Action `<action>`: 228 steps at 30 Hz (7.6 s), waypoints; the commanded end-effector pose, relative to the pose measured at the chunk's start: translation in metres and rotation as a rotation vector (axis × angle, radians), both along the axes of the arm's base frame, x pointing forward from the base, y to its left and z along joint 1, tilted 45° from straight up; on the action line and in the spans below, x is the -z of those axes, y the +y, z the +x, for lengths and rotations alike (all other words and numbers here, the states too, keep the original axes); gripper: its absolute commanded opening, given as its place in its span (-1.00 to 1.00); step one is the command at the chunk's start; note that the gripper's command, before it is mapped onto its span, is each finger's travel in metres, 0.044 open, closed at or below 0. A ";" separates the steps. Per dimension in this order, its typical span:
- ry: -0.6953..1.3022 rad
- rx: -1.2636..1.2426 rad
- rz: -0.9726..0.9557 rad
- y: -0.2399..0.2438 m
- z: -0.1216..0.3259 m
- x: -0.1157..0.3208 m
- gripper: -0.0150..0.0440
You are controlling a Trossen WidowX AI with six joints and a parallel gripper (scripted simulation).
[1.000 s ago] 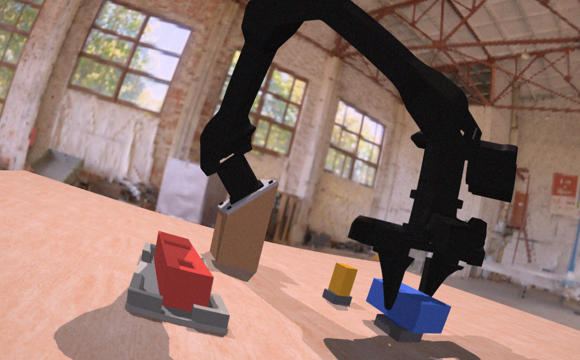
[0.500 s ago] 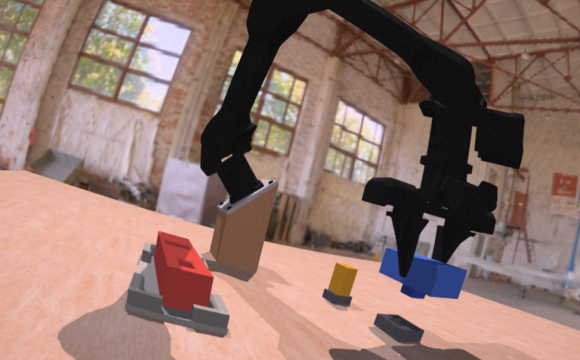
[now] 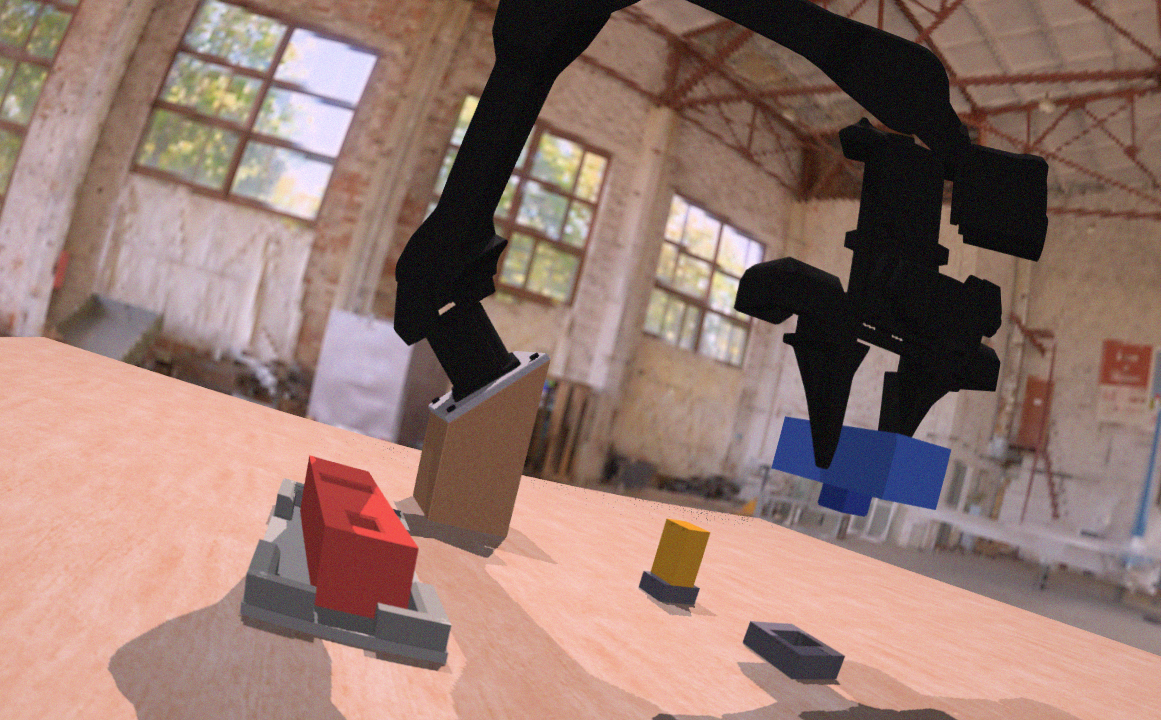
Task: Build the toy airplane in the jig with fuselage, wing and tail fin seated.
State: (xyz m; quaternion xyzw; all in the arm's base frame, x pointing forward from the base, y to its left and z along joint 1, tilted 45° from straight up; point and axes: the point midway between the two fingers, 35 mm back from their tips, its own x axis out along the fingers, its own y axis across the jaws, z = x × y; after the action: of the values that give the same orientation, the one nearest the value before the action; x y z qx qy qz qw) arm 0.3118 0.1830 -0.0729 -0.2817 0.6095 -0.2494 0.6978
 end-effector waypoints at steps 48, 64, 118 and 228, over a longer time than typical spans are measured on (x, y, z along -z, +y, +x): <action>-0.379 0.391 0.107 -0.076 0.003 -0.104 -0.49; -0.544 0.564 0.137 -0.120 -0.009 -0.131 -0.49; -0.969 0.983 0.182 -0.217 -0.070 -0.169 0.18; 0.060 -0.066 -0.017 -0.186 -0.073 -0.198 1.00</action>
State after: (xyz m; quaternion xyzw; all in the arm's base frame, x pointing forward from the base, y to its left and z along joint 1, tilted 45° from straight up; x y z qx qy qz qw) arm 0.2387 -0.0032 0.1263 -0.2471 0.5935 -0.2828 0.7118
